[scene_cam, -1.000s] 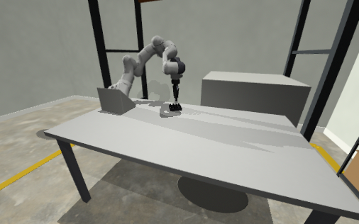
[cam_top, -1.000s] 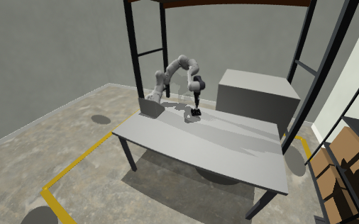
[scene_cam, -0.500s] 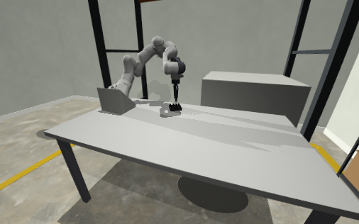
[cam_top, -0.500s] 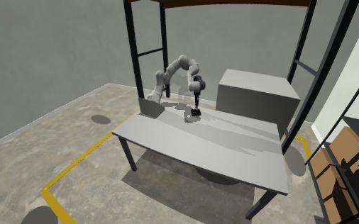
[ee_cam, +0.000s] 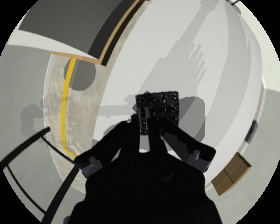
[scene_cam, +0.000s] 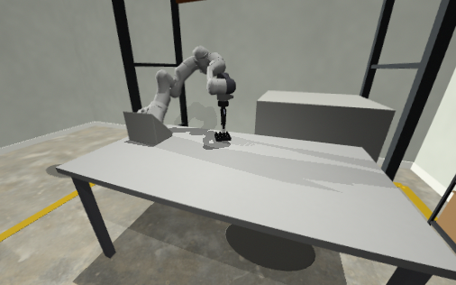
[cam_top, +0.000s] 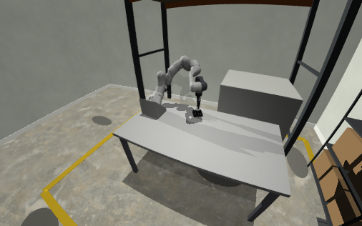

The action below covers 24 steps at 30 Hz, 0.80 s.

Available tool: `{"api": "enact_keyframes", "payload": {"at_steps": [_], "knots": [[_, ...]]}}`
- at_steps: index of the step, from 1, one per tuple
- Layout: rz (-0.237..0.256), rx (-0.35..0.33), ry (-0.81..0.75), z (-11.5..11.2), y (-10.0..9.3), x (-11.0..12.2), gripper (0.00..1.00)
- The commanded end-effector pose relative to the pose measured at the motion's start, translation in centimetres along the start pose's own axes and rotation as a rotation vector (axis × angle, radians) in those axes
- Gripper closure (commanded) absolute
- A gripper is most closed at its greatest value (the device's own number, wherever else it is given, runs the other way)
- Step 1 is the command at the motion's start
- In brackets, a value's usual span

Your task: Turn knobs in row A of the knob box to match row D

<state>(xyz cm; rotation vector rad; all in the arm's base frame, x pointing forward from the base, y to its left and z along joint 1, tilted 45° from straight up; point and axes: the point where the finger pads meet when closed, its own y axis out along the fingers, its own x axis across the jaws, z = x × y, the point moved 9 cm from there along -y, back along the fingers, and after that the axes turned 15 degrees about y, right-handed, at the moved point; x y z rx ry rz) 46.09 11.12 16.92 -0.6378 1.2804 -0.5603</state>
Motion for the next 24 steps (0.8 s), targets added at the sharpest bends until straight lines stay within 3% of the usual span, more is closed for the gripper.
{"api": "enact_keyframes", "payload": {"at_steps": [1, 2, 3, 24], "knots": [[0.003, 0.000, 0.015, 0.06, 0.14, -0.08, 0.95], [0.003, 0.000, 0.015, 0.06, 0.14, -0.08, 0.95], [0.003, 0.000, 0.015, 0.06, 0.14, -0.08, 0.88], [0.003, 0.000, 0.015, 0.06, 0.12, -0.08, 0.88]]}}
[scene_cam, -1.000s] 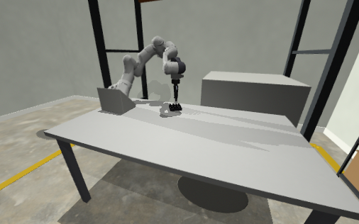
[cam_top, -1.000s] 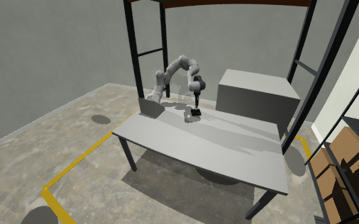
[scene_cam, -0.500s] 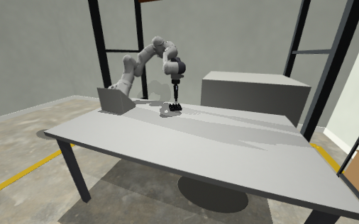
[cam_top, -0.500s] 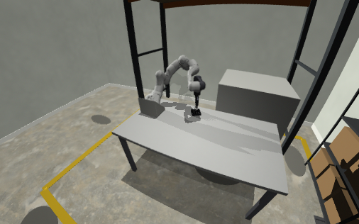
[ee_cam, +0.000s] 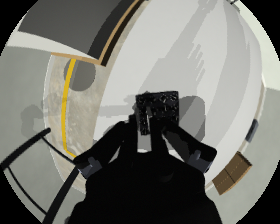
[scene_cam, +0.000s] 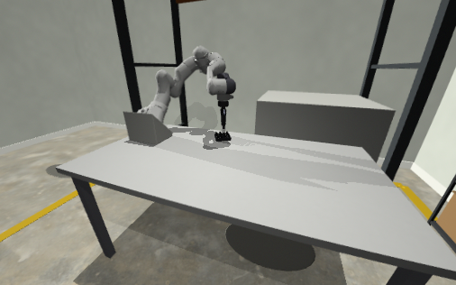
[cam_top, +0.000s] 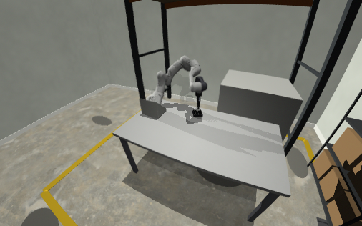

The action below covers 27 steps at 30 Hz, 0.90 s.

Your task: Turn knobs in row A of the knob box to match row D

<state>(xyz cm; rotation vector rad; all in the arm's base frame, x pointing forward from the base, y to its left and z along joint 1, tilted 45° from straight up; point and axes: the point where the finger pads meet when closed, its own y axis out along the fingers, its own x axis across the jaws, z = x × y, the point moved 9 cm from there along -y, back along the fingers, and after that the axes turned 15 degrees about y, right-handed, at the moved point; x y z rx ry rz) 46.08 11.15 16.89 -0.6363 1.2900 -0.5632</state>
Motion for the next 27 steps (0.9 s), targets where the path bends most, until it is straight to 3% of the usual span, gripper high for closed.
{"api": "enact_keyframes", "payload": {"at_steps": [1, 7, 18, 27], "knots": [[0.003, 0.001, 0.005, 0.1, 0.0, -0.1, 0.88], [0.003, 0.001, 0.005, 0.1, -0.5, -0.1, 0.88], [0.003, 0.001, 0.005, 0.1, -3.3, -0.1, 0.88], [0.003, 0.001, 0.005, 0.1, -3.7, -0.1, 0.88]]}}
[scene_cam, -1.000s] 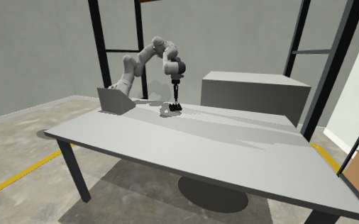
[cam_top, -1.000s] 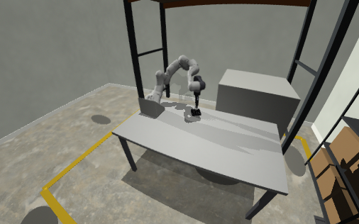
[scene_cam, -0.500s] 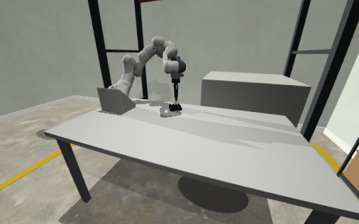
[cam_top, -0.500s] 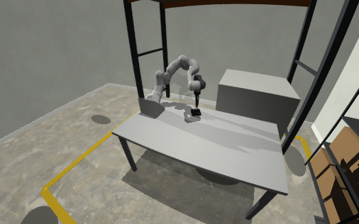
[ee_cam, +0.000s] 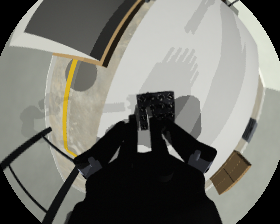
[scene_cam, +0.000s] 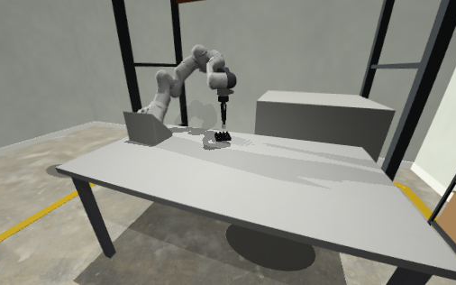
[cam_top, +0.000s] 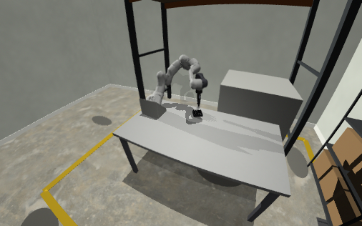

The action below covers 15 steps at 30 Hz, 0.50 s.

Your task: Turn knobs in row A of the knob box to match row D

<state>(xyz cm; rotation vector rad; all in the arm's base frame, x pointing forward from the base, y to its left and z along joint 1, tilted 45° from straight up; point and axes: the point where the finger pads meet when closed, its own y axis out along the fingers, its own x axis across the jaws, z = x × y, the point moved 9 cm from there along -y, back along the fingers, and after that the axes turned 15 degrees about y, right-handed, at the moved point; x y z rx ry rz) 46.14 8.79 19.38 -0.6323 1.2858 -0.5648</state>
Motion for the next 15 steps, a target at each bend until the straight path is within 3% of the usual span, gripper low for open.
{"api": "enact_keyframes", "payload": {"at_steps": [1, 11, 15], "knots": [[0.002, -0.004, 0.008, -0.10, -0.28, -0.02, 0.88], [0.002, -0.004, 0.010, -0.10, -0.29, -0.02, 0.88], [0.002, -0.005, 0.177, -0.14, -0.50, 0.04, 0.88]]}}
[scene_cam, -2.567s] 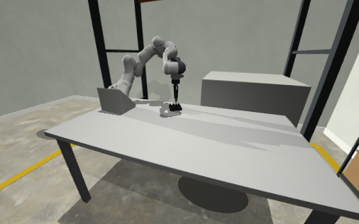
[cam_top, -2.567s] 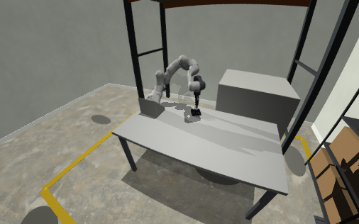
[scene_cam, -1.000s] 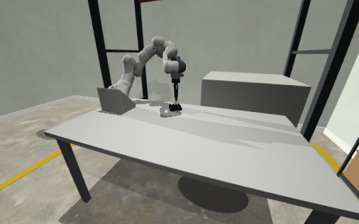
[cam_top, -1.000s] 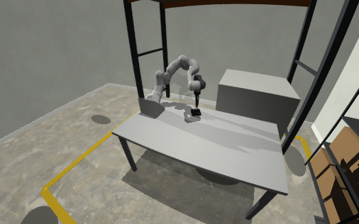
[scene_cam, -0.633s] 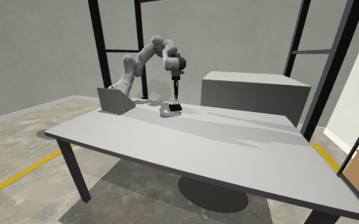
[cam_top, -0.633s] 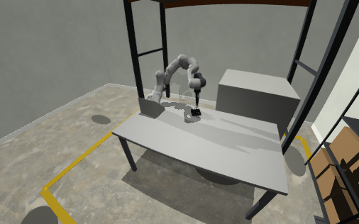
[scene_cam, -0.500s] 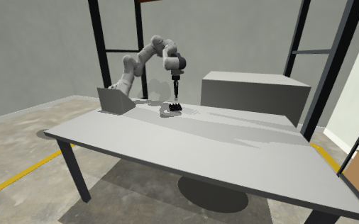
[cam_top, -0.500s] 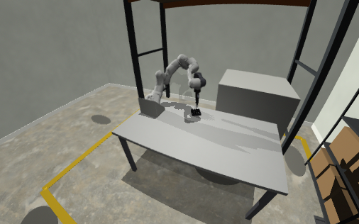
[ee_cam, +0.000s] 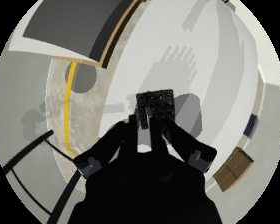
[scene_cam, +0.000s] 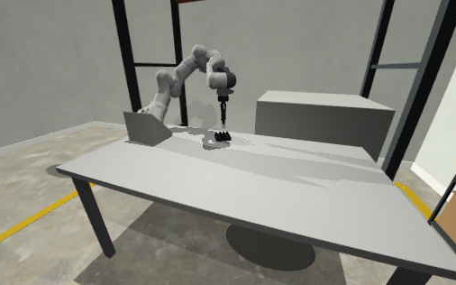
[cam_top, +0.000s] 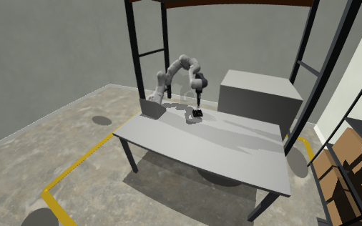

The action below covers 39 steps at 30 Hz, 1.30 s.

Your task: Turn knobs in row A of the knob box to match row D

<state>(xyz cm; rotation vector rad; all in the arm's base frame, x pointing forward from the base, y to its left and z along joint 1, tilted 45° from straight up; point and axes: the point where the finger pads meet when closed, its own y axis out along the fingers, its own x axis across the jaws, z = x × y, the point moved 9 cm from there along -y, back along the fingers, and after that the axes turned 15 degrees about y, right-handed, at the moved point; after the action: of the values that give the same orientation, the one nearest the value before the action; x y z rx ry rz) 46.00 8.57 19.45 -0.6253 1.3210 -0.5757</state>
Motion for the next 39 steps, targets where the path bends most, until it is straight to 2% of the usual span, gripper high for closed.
{"api": "enact_keyframes", "payload": {"at_steps": [1, 39], "knots": [[0.000, -0.003, 0.156, 0.00, -0.30, -0.03, 0.88], [-0.001, -0.004, 0.725, -0.07, -1.10, 0.08, 0.88]]}}
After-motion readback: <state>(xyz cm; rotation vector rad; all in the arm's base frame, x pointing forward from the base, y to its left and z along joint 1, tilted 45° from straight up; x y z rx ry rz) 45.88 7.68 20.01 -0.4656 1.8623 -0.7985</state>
